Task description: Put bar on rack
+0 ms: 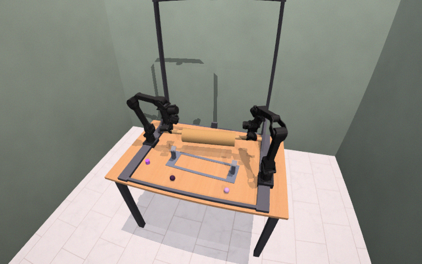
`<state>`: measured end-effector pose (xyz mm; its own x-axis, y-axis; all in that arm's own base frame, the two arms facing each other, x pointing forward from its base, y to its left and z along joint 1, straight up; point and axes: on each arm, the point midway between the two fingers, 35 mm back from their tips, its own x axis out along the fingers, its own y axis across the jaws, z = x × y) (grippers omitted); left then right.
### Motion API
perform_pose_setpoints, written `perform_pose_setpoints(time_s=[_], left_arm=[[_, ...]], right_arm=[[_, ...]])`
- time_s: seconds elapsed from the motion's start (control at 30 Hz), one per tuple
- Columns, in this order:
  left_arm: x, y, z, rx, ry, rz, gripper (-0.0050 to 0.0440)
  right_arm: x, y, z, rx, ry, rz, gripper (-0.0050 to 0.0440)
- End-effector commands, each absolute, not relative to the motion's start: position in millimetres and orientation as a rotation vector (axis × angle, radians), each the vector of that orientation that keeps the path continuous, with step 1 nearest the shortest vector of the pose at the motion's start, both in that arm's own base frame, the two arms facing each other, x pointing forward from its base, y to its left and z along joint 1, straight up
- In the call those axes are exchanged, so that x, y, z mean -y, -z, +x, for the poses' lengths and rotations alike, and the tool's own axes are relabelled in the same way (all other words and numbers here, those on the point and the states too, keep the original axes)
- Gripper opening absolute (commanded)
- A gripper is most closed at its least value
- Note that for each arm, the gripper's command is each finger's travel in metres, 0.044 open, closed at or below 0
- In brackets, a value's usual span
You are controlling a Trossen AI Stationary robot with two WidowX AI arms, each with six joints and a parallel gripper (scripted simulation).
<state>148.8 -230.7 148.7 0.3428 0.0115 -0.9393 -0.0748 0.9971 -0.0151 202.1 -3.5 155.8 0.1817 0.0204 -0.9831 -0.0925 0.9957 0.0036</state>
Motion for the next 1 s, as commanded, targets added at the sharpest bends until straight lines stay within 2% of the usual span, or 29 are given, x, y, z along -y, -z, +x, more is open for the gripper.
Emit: perform_pose_setpoints(time_s=[0.0, 0.27, 0.97], left_arm=[[227, -162, 148, -1.205, -0.018, -0.097, 0.005], [225, -166, 149, -1.2, -0.004, -0.104, 0.005], [165, -162, 149, -1.207, 0.021, -0.054, 0.005]], right_arm=[[8, -171, 205, -1.331, -0.065, -0.069, 0.005], [10, -172, 205, -1.33, -0.064, -0.063, 0.005], [42, -173, 204, -1.346, -0.017, -0.037, 0.005]])
